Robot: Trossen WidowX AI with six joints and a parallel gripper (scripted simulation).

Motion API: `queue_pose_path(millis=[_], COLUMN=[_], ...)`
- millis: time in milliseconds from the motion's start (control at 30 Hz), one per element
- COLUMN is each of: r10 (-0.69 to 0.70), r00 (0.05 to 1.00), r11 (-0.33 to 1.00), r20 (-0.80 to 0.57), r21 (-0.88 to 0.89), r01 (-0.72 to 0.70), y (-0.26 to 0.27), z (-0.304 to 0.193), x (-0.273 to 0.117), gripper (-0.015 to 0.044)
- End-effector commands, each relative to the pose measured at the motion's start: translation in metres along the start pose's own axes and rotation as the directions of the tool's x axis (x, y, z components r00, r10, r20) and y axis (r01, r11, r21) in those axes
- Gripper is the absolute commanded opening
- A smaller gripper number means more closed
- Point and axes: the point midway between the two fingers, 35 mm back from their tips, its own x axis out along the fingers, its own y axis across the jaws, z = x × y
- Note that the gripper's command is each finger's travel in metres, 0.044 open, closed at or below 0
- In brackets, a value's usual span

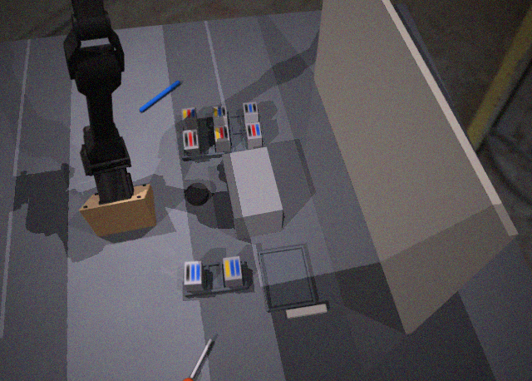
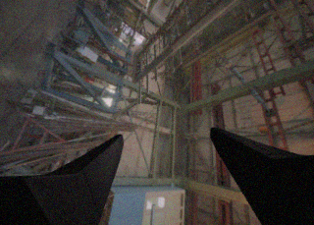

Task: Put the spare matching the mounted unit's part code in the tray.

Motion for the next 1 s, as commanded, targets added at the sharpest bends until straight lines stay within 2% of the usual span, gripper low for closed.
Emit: queue_pose_path(millis=[0, 33, 267, 533, 767, 967], r10=[0.0, 0.0, 0.018, 0.285, 0.545, 0.739], r00=[1.0, 1.0, 0.999, 0.948, 0.81, 0.63], r11=[1.0, 1.0, 1.0, 0.932, 0.77, 0.579], r20=[0.0, 0.0, -0.043, -0.144, -0.217, -0.24], r21=[0.0, 0.0, 0.023, 0.273, 0.512, 0.705], r01=[0.0, 0.0, -0.017, -0.239, -0.381, -0.41], y=[0.0, 0.0, 0.012, 0.123, 0.235, 0.331], z=[0.0, 0.0, -0.01, -0.048, -0.079, -0.102], x=[0.0, 0.0, 0.004, 0.042, 0.039, 0.003], gripper=[0.0426, 0.044, 0.044, 0.044, 0.044, 0.044])
